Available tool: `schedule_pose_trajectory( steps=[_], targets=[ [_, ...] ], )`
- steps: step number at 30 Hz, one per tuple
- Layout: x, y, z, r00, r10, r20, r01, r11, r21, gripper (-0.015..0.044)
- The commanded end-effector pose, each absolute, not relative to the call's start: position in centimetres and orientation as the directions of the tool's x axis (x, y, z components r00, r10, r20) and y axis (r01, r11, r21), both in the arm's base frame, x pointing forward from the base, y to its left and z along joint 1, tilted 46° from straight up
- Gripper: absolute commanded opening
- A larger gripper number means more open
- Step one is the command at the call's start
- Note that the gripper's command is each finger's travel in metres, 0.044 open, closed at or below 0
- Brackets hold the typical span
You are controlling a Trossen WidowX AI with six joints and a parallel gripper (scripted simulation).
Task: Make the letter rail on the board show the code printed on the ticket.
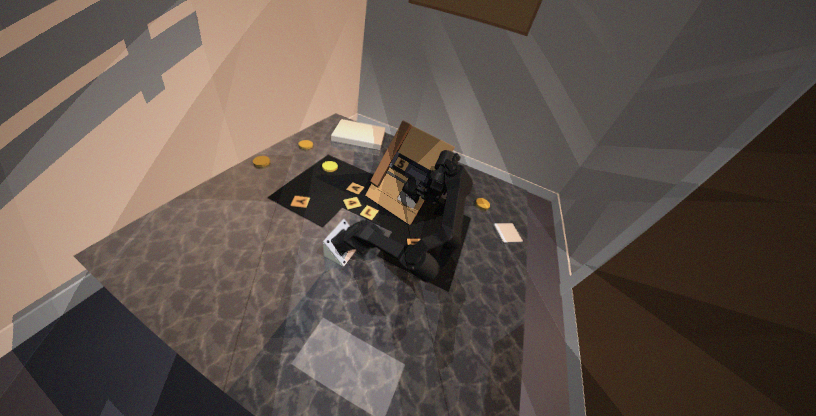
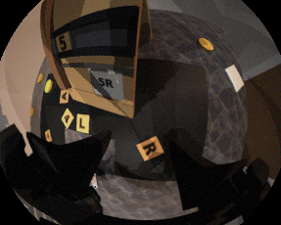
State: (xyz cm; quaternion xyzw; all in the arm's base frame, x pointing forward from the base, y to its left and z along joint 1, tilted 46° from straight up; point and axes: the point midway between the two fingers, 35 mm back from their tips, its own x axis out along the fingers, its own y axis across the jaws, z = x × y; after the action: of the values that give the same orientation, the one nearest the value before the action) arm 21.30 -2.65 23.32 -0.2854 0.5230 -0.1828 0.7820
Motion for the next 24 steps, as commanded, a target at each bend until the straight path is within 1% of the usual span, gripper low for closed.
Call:
schedule_pose_trajectory(
  steps=[1,4,6,24],
  targets=[
    [18.1,-8.5,19.7,0.167,-0.702,-0.693,0.647,0.608,-0.461,0.034],
    [17.2,-9.7,18.8,0.107,-0.716,-0.689,0.774,0.495,-0.394,0.034],
    [16.8,-10.1,18.4,0.082,-0.721,-0.688,0.819,0.442,-0.366,0.034],
    [16.9,-10.3,18.6,0.082,-0.721,-0.688,0.82,0.441,-0.365,0.034]
  ],
)
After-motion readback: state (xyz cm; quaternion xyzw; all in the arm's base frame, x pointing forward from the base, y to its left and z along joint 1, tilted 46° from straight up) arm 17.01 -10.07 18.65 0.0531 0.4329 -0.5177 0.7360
